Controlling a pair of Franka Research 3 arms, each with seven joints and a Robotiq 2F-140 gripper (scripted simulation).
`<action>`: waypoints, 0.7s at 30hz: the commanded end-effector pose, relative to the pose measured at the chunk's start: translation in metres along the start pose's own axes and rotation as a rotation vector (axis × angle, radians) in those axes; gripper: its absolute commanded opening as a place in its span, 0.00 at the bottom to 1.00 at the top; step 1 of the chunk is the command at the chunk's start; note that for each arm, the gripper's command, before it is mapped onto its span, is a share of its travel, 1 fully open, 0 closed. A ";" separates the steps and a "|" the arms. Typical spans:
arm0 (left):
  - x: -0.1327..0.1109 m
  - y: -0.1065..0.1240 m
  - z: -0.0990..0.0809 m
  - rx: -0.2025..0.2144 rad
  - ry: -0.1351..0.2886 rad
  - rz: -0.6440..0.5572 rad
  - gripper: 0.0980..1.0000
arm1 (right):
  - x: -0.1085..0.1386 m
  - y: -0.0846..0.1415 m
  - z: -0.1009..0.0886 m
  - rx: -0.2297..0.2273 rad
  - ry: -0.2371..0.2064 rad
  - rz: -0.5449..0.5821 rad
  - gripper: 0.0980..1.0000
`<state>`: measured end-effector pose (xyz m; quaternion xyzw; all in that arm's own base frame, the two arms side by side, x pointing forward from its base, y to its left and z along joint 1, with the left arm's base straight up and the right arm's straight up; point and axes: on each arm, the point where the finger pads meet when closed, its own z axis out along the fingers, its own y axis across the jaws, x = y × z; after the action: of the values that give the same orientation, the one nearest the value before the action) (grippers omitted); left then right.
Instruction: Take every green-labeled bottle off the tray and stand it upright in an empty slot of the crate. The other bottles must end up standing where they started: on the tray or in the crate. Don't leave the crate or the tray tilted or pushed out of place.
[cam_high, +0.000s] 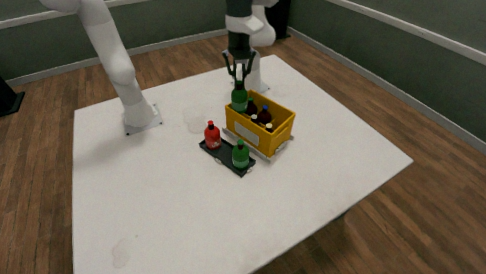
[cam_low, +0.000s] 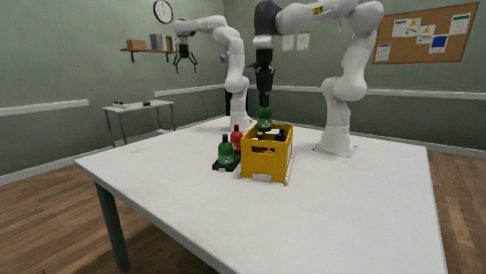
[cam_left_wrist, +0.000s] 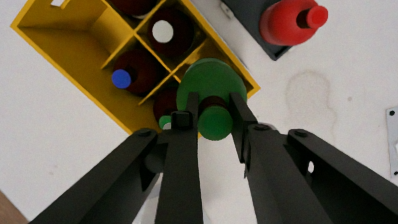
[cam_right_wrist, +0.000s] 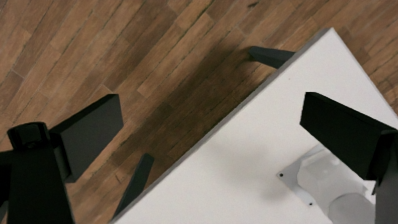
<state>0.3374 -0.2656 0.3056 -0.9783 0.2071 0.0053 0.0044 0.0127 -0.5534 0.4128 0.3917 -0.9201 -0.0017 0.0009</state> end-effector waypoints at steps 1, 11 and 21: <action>0.003 0.002 -0.003 -0.006 0.012 0.004 0.00 | 0.001 -0.001 0.000 0.004 0.000 -0.004 1.00; 0.003 0.002 0.000 -0.006 0.012 0.004 0.00 | 0.001 -0.001 0.000 0.004 0.000 -0.004 1.00; 0.004 0.002 0.008 -0.006 0.012 0.004 0.00 | 0.001 -0.001 0.000 0.004 0.000 -0.004 1.00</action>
<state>0.3367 -0.2649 0.2962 -0.9783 0.2071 0.0070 0.0052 0.0127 -0.5534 0.4128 0.3917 -0.9201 -0.0017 0.0009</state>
